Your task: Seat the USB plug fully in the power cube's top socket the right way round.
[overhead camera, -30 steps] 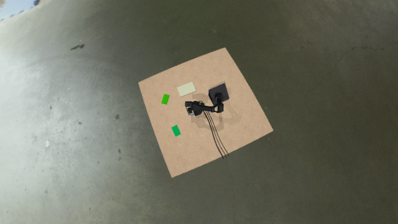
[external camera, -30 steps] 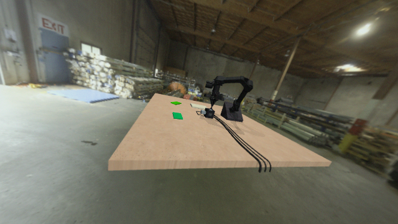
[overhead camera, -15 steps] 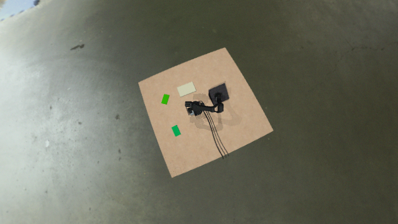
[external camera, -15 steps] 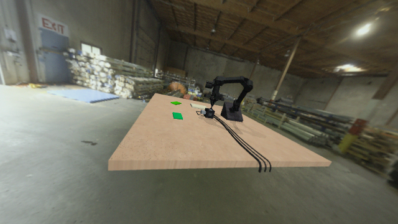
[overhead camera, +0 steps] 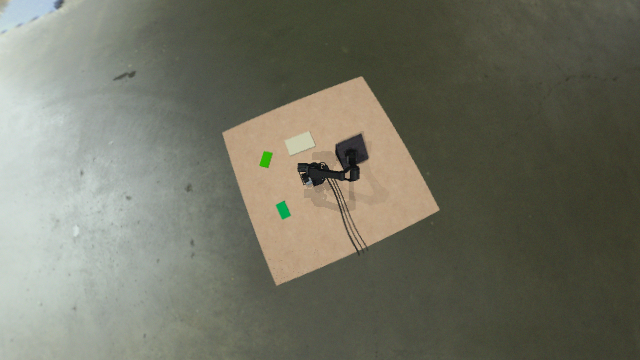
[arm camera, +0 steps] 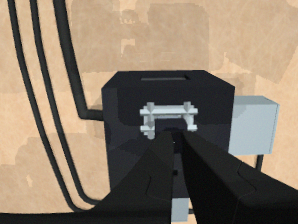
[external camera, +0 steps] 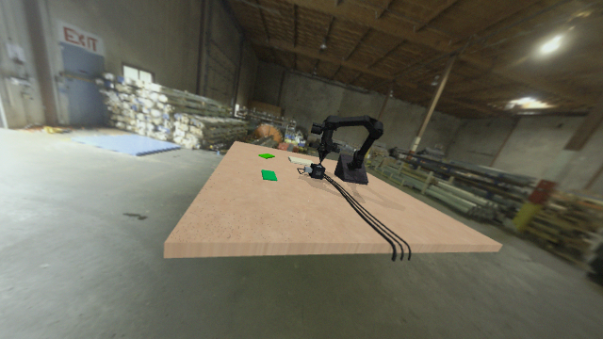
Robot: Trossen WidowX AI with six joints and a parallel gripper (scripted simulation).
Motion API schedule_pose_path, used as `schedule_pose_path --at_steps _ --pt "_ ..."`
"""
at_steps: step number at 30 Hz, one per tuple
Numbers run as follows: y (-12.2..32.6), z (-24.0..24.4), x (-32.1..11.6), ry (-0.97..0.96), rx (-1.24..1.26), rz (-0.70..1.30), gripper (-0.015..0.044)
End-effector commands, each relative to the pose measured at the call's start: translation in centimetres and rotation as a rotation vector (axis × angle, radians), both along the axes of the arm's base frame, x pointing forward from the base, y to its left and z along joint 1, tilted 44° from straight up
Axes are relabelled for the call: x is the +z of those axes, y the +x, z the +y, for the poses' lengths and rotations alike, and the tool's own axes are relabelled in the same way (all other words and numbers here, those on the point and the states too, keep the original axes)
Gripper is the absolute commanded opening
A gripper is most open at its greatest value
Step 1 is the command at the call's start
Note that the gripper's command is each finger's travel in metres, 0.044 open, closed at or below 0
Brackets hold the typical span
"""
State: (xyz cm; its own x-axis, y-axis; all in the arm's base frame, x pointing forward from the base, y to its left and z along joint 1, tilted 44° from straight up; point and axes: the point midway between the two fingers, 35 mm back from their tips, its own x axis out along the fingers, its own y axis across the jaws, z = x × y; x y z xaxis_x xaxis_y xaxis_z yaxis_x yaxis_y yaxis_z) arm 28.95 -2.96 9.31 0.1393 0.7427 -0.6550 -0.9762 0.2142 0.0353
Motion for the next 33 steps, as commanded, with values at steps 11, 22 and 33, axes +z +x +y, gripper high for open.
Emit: schedule_pose_path --at_steps 11,22,33 --pt "0.07 0.12 -0.09 0.003 -0.005 0.0 0.0" --pt "0.08 0.21 -0.18 0.003 -0.005 0.0 0.0" --pt "0.1 0.3 -0.28 0.003 -0.005 0.0 0.0"
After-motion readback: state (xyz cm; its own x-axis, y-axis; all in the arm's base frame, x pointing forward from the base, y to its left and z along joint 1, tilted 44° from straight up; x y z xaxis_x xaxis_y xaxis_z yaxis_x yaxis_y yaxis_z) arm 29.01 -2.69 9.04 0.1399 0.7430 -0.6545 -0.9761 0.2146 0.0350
